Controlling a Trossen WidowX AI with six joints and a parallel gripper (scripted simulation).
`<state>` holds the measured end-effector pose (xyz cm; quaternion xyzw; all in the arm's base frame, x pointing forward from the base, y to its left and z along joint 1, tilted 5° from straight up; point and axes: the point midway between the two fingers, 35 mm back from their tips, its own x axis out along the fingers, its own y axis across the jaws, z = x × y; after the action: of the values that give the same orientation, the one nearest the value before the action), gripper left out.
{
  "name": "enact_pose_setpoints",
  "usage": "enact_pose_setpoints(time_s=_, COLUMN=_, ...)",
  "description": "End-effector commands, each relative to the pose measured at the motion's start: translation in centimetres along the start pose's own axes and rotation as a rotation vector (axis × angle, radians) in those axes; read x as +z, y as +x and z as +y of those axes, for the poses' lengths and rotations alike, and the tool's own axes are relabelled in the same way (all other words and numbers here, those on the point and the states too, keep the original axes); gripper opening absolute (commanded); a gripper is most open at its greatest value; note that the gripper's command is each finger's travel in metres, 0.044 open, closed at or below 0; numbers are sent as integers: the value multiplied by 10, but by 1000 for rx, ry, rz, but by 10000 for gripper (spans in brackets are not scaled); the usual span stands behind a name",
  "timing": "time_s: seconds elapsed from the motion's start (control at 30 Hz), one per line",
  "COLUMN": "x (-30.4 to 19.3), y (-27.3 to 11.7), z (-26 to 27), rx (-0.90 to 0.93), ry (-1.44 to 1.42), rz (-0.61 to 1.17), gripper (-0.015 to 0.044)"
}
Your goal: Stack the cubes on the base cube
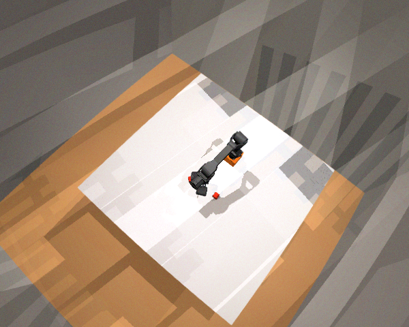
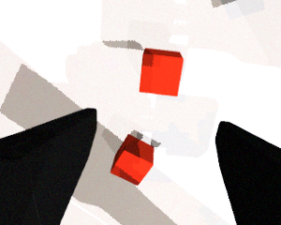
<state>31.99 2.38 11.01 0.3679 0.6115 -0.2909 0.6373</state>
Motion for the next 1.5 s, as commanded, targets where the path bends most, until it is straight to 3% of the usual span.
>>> enact_pose_setpoints(time_s=0.0, x=-3, y=4, z=-2, rx=-19, ry=10, rz=7, gripper=265)
enact_pose_setpoints(time_s=0.23, x=-4, y=63, z=-3, rx=-19, ry=10, rz=7, gripper=265)
enact_pose_setpoints(time_s=1.43, x=-4, y=113, z=-5, rx=-19, ry=10, rz=8, gripper=265)
enact_pose_setpoints(time_s=1.47, x=-4, y=113, z=-5, rx=-19, ry=10, rz=8, gripper=239)
